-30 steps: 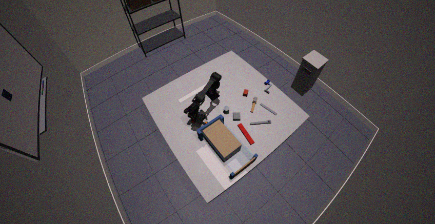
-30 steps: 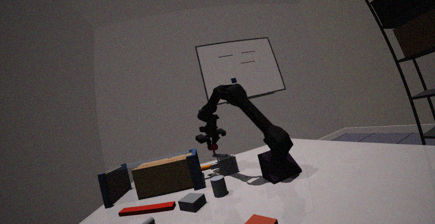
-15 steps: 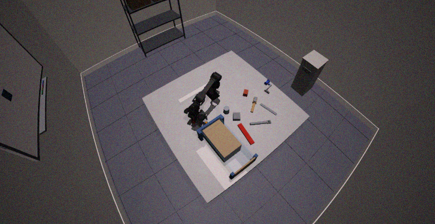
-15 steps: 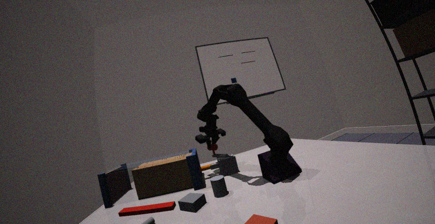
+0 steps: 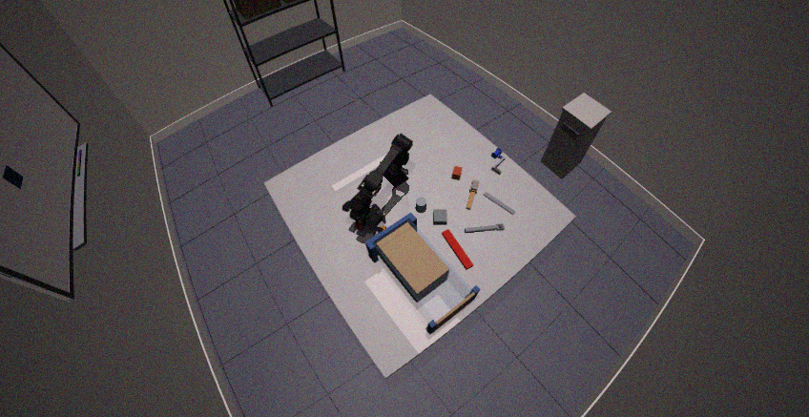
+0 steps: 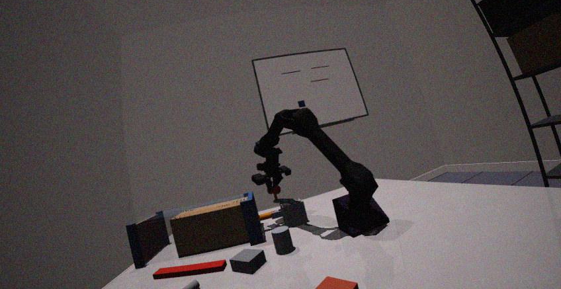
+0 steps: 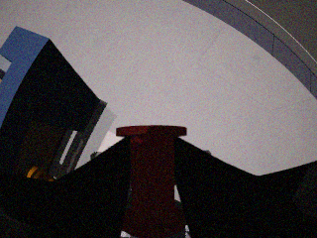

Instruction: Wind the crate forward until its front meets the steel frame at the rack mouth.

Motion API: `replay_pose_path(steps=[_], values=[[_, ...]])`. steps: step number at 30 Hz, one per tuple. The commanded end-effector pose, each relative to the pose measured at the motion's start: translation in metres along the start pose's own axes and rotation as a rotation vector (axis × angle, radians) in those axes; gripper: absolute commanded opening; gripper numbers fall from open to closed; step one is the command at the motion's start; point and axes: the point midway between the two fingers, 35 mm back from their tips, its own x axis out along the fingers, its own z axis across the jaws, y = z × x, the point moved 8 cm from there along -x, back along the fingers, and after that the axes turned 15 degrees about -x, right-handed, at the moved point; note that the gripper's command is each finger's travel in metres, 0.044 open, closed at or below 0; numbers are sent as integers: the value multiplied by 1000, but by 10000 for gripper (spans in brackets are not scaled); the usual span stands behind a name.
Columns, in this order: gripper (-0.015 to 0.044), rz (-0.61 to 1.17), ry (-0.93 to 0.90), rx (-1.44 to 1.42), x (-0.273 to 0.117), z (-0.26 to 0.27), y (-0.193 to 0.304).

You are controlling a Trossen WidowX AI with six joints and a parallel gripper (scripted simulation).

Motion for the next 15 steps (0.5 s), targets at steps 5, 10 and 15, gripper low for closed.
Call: replay_pose_path(steps=[5, 10, 15], values=[[0, 40, -68, -29, 7, 32, 5], [0, 40, -69, -29, 6, 39, 6], [0, 41, -69, -29, 3, 47, 7]])
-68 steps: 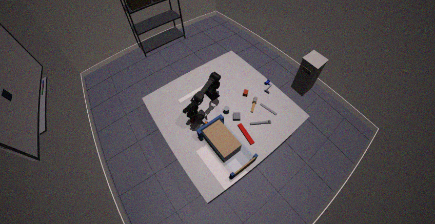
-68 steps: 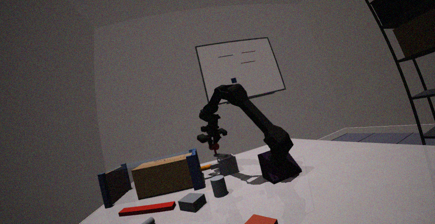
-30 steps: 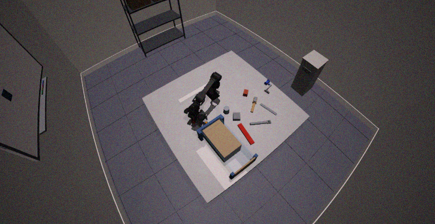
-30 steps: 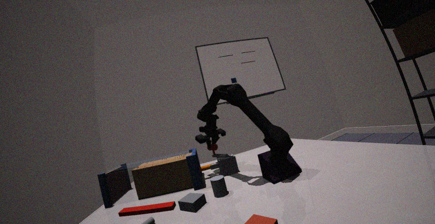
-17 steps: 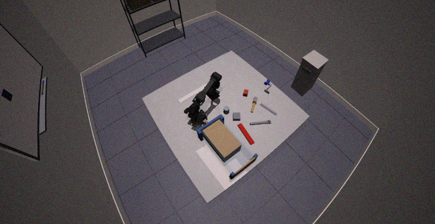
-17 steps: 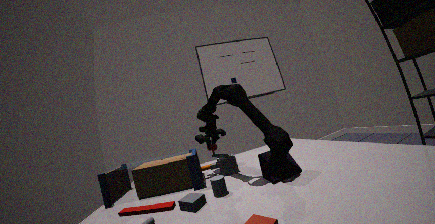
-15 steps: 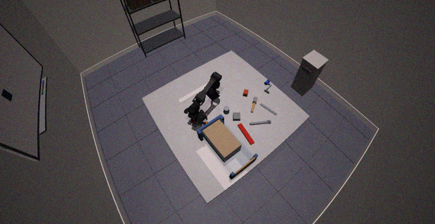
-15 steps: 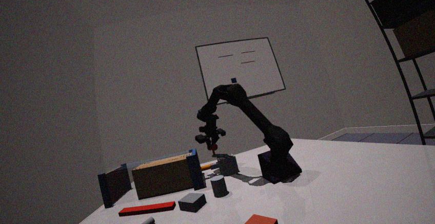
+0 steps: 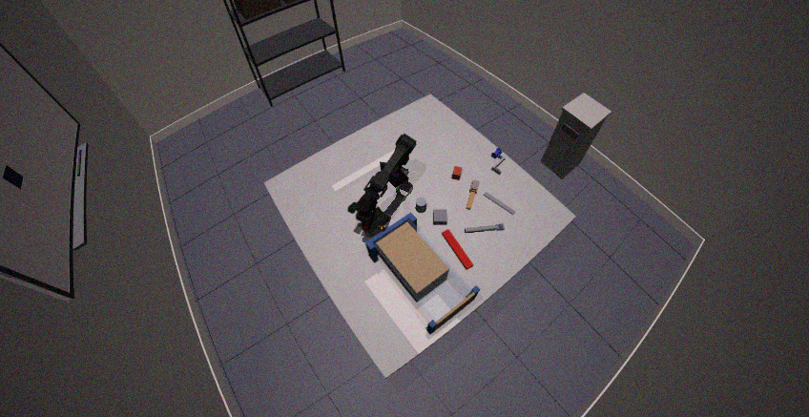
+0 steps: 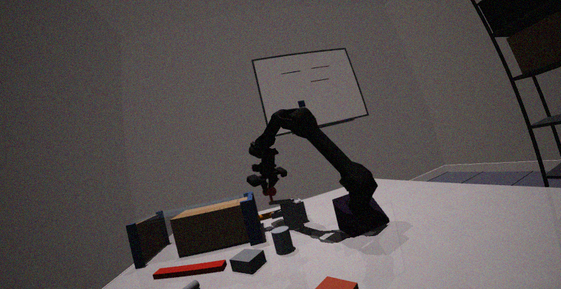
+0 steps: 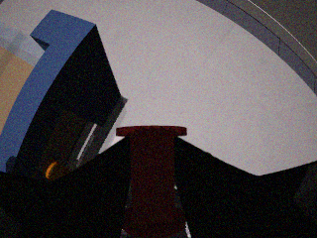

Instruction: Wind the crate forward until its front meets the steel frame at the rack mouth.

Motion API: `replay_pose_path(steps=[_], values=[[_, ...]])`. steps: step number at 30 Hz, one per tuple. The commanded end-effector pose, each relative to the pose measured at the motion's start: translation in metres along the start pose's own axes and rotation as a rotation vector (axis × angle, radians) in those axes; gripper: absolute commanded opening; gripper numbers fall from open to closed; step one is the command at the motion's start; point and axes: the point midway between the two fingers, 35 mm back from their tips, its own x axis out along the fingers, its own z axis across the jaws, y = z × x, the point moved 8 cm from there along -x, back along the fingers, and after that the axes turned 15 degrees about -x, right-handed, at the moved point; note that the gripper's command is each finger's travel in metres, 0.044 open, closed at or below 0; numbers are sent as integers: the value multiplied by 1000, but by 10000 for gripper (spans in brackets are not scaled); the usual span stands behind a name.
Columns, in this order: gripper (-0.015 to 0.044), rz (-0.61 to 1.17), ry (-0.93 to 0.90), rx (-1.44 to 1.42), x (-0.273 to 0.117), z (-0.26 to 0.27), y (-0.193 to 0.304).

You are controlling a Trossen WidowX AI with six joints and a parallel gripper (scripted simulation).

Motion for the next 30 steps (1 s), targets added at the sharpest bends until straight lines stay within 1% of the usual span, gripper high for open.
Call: replay_pose_path(steps=[1, 20, 21, 22, 30], values=[[0, 41, -48, -5, 6, 21, 9], [0, 43, -50, -4, -3, 48, 19], [0, 43, -50, -4, -3, 46, 19], [0, -10, -7, -6, -8, 31, 7], [210, -7, -11, -8, -9, 33, 7]])
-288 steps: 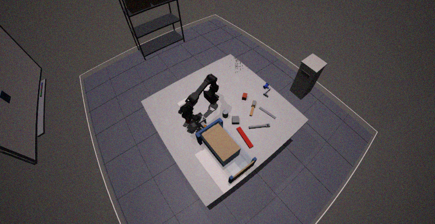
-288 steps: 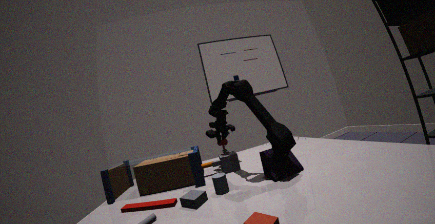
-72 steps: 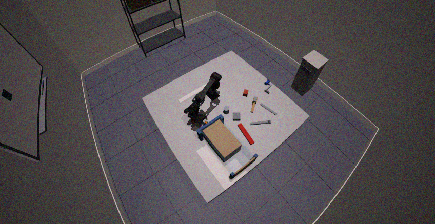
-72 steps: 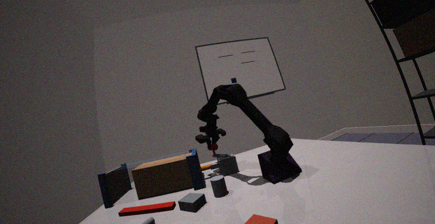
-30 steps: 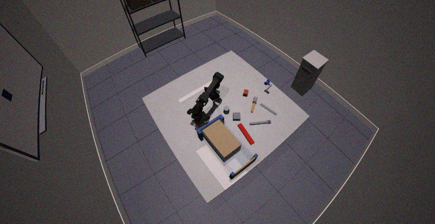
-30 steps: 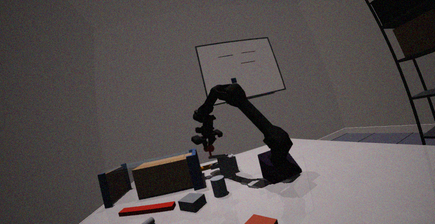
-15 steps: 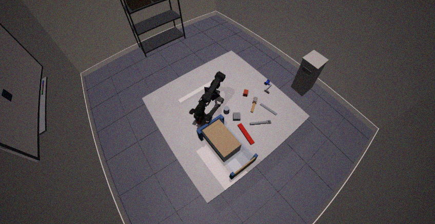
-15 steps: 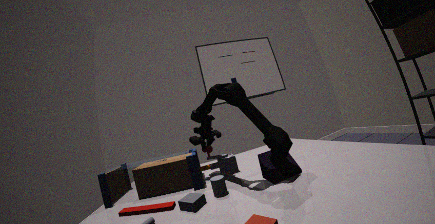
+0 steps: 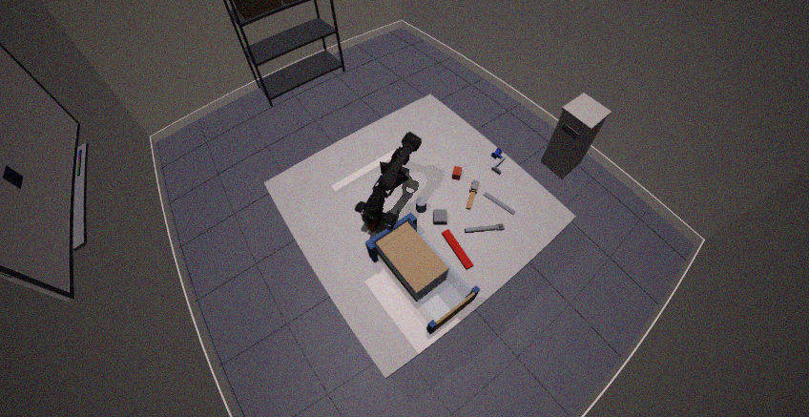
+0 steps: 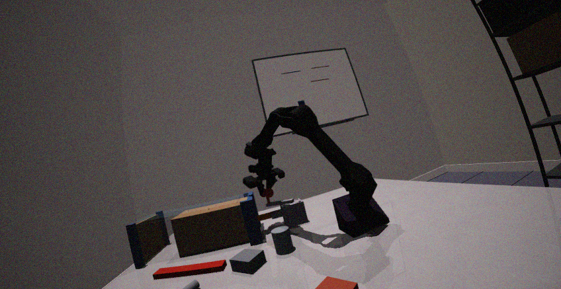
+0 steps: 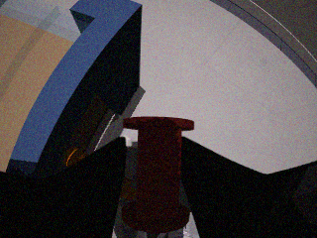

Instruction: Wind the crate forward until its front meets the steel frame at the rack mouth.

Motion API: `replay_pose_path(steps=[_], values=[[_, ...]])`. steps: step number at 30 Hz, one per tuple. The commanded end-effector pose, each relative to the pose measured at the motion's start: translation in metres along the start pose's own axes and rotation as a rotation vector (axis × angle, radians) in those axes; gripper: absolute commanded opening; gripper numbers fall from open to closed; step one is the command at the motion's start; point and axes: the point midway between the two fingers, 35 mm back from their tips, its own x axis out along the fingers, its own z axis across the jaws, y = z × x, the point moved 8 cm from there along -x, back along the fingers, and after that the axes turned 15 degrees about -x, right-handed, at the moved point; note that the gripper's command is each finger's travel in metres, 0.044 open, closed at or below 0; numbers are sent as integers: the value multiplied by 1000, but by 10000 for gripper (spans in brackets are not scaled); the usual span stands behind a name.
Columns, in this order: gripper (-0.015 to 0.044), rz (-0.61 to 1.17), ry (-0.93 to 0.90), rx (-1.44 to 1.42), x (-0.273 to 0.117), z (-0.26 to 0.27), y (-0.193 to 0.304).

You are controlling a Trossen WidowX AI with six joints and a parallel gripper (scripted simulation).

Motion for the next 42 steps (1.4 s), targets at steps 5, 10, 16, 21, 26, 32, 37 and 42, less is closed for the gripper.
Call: replay_pose_path(steps=[5, 10, 16, 21, 26, 32, 37, 42], values=[[341, 2, -10, -2, 0, 2, 0], [440, 2, -10, -2, 0, 2, 0], [440, 1, -7, -2, -21, -3, -13], [440, 1, -2, -2, -57, -9, -29], [440, 2, -2, -2, -60, -9, -28], [440, 4, 0, 0, -105, -16, -12], [440, 39, -10, 7, -101, -23, -9], [440, 295, -106, 26, -123, -82, 37]])
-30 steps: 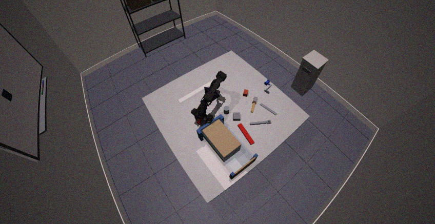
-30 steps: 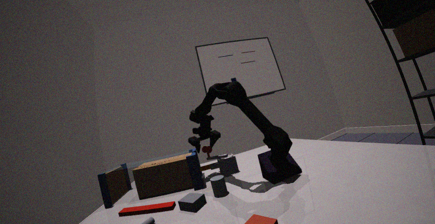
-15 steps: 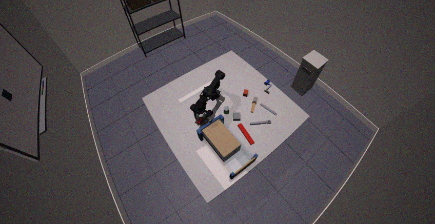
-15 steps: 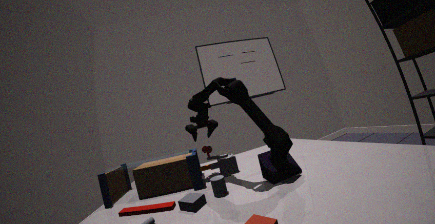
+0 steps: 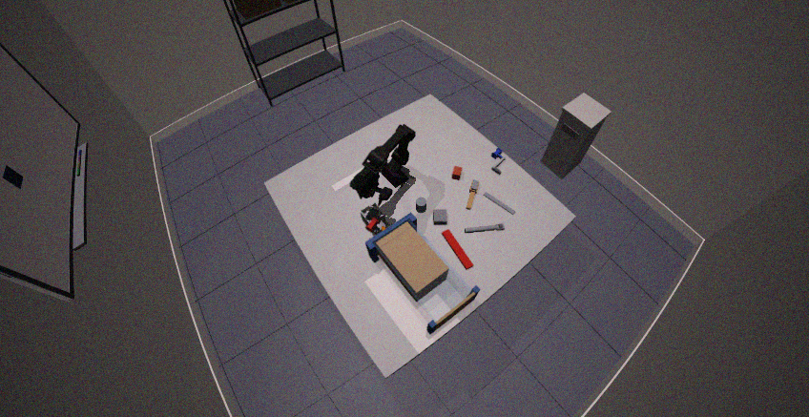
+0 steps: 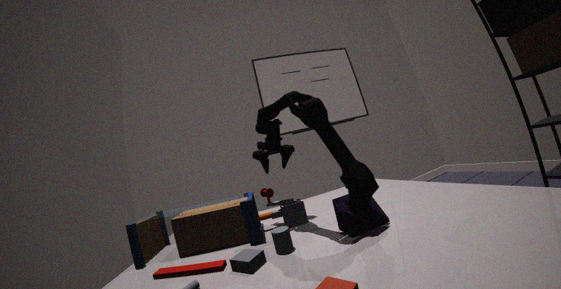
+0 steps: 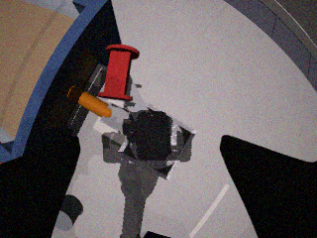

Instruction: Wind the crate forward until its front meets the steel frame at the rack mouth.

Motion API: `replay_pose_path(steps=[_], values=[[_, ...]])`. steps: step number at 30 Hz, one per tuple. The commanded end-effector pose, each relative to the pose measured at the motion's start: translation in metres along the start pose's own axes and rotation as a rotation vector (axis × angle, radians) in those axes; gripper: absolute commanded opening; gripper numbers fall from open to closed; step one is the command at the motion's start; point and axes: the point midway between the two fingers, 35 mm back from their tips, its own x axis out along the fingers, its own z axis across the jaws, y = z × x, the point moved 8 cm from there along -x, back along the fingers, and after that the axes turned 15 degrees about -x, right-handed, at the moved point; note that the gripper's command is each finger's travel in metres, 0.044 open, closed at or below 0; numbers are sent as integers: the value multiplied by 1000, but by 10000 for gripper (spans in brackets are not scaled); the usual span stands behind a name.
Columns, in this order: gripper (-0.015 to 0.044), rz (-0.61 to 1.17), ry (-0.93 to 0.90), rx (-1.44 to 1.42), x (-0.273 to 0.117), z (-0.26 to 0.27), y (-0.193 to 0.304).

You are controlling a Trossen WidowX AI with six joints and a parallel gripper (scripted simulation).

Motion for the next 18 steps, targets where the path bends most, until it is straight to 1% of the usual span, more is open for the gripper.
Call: replay_pose_path(steps=[1, 3, 18], values=[[440, 158, -90, 25, -14, -46, 37], [440, 189, -115, 24, -17, -53, 44], [440, 189, -115, 24, -17, -53, 44]])
